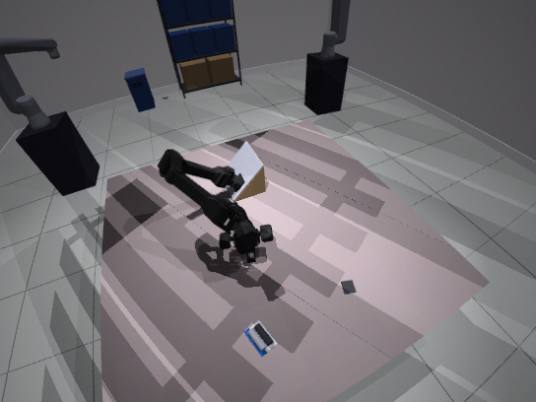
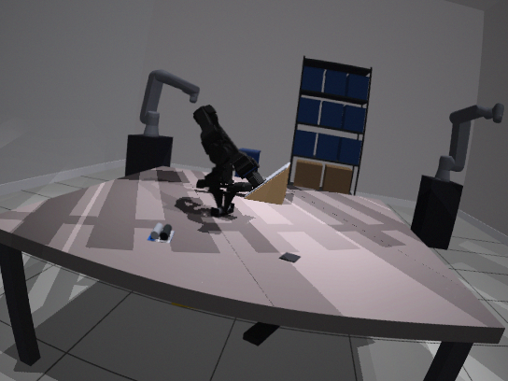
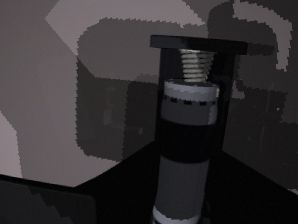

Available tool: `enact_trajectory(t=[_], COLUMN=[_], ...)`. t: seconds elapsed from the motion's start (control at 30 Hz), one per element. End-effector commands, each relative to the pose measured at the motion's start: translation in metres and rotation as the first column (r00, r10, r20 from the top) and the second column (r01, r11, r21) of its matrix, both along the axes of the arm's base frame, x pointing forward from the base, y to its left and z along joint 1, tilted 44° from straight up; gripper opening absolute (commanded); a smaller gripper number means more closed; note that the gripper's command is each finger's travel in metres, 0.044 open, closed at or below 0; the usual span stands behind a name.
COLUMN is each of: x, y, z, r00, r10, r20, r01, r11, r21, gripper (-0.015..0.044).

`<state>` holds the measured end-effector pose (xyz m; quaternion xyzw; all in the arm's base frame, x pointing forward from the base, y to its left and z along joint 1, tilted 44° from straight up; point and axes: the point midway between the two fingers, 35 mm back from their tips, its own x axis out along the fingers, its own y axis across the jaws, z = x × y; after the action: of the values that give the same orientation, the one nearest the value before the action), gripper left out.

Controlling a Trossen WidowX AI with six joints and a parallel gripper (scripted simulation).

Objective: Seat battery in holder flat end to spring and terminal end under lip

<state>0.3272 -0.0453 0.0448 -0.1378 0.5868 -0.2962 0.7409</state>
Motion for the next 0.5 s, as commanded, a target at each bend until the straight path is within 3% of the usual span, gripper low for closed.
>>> enact_trajectory(t=[0.0, 0.47], x=[-0.0037, -0.0116], y=[-0.0006, 0.0007], z=[-0.0009, -0.0027], r00=[1.000, 1.000], r10=[0.003, 0.008], r20=[0.001, 0.007], r01=[-0.003, -0.008], r11=[1.000, 1.000], r21=[-0.007, -0.002], gripper=[0.0065, 0.0065])
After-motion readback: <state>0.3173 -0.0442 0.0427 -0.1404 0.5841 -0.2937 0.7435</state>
